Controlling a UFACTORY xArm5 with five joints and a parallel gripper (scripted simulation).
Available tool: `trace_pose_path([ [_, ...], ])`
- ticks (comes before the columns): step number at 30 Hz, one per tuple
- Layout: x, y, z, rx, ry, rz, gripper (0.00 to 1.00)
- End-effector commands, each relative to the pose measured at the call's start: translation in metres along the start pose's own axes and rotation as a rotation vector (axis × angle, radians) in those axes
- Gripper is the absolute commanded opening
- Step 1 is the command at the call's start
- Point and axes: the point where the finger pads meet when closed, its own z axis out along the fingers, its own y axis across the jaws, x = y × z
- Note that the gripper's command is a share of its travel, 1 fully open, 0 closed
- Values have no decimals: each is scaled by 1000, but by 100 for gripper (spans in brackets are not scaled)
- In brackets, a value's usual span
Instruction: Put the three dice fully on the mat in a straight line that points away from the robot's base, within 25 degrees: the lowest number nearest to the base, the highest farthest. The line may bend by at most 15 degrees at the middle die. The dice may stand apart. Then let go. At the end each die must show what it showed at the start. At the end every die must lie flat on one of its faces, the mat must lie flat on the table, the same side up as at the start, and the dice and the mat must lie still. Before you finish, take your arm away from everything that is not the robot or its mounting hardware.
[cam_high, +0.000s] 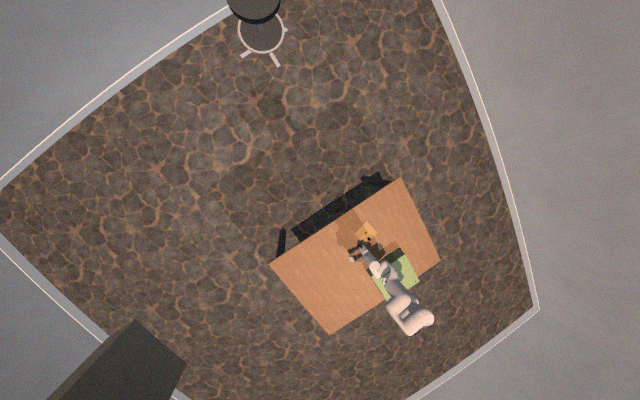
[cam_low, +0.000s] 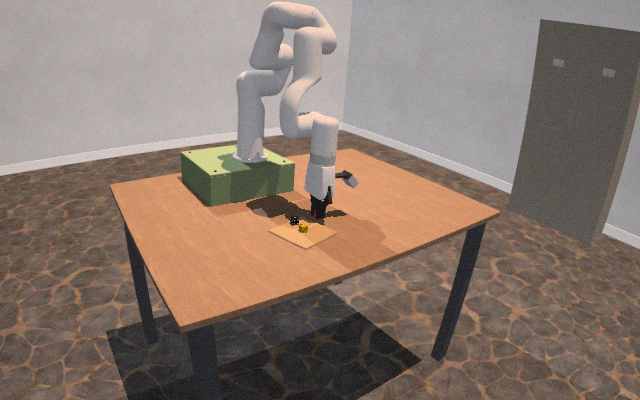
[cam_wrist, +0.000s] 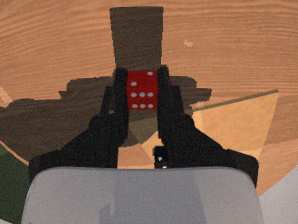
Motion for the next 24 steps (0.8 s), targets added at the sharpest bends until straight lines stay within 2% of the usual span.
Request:
trace_pose_path([
  [1,0,1,-1,-2,1,0,15],
  [24,0,1,-4,-3,1,0,15],
])
